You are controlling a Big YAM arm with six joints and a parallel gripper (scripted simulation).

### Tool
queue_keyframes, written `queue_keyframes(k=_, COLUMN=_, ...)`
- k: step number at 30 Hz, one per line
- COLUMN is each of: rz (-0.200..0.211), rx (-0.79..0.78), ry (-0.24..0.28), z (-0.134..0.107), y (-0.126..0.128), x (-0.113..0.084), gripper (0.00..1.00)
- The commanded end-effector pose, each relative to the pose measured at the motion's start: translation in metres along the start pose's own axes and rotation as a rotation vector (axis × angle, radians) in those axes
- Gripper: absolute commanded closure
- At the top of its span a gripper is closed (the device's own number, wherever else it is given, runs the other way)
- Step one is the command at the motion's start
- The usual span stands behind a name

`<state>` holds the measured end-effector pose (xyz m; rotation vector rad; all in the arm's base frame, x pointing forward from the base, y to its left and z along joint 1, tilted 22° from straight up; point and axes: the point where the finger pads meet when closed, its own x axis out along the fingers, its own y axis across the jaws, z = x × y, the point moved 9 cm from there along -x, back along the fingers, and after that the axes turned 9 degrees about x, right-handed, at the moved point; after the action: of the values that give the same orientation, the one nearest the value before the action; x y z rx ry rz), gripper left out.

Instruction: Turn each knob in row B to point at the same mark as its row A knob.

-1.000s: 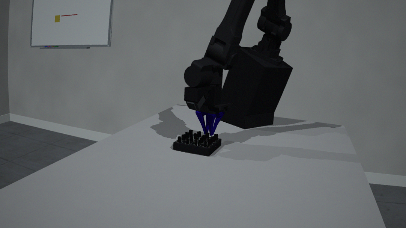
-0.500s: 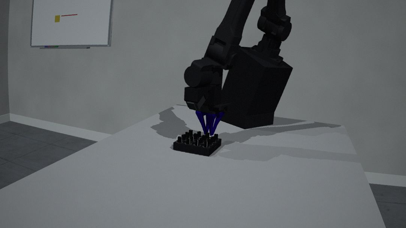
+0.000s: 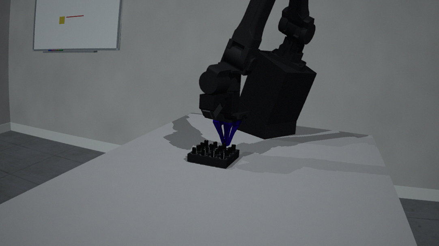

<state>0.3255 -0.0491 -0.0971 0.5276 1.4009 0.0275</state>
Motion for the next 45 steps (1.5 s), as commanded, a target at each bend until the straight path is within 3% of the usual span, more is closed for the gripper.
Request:
queue_keyframes(k=1, rz=-0.002, rx=-0.005, ry=-0.012, z=0.0053, y=0.0026, x=0.0033, gripper=0.93)
queue_keyframes(k=22, rz=-0.002, rx=-0.011, ry=-0.012, z=0.0053, y=0.0027, x=0.0034, gripper=0.93)
queue_keyframes(k=45, rz=0.001, rx=-0.404, ry=-0.010, z=0.0048, y=0.0031, x=0.0035, gripper=0.93)
